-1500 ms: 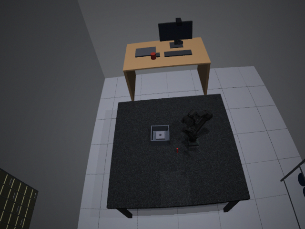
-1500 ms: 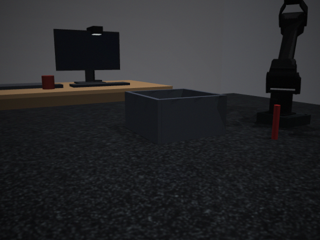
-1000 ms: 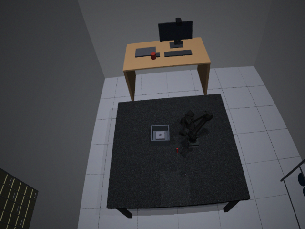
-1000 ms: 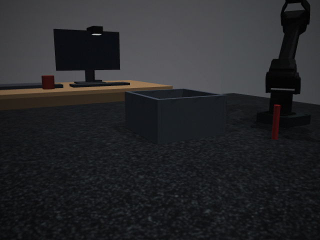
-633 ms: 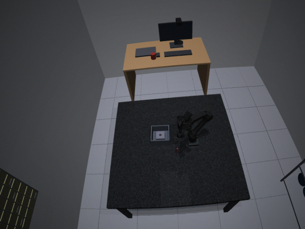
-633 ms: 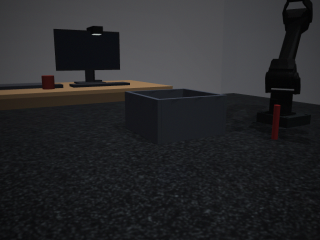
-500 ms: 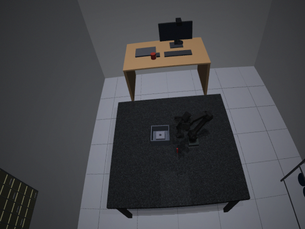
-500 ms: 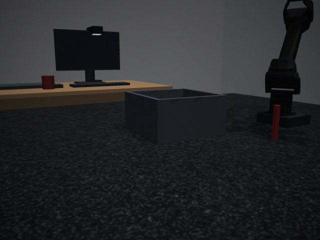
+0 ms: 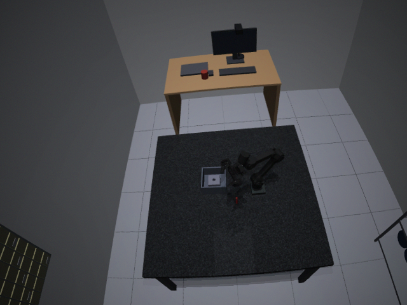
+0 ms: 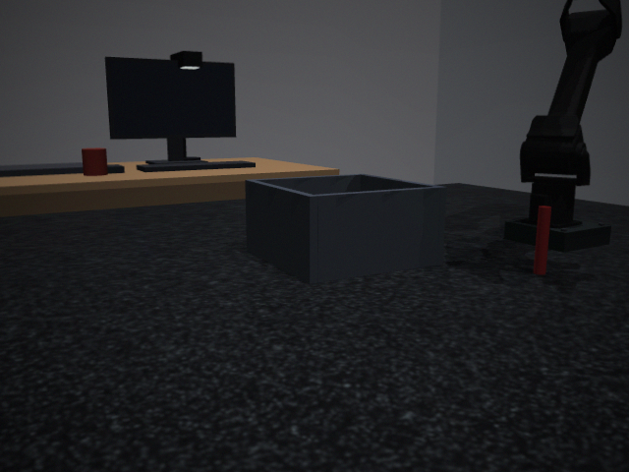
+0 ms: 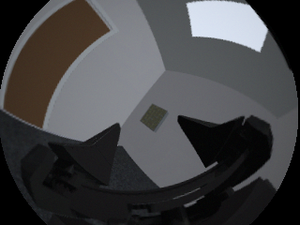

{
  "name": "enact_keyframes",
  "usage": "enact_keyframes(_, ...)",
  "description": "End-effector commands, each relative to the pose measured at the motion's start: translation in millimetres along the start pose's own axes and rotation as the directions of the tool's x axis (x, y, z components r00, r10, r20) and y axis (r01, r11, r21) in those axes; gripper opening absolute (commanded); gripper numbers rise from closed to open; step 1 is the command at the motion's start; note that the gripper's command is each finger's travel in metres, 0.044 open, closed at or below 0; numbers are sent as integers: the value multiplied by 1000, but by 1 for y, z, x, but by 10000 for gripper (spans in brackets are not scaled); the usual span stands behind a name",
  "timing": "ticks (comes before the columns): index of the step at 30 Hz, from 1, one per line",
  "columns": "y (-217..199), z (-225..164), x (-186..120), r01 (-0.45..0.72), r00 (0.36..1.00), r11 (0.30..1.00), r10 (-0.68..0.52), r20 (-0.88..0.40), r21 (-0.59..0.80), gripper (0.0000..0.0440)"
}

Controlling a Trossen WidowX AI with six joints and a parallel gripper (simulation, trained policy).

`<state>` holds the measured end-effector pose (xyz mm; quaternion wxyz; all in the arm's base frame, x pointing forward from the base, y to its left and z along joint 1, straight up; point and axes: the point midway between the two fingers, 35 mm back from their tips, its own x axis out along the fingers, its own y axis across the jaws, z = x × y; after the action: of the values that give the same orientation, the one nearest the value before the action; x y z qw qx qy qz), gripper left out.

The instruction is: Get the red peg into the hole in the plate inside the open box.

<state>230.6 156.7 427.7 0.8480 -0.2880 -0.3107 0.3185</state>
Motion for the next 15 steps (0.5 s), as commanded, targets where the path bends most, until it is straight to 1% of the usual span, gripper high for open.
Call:
enact_keyframes(1,1,-14,0,6,998,997,-1,-64,81,440)
enact_keyframes(8,7,-47,-2,41,977,963,17,-211,266,440)
enact_keyframes(15,17,-78,-8,110,935,896,54,-351,431,440)
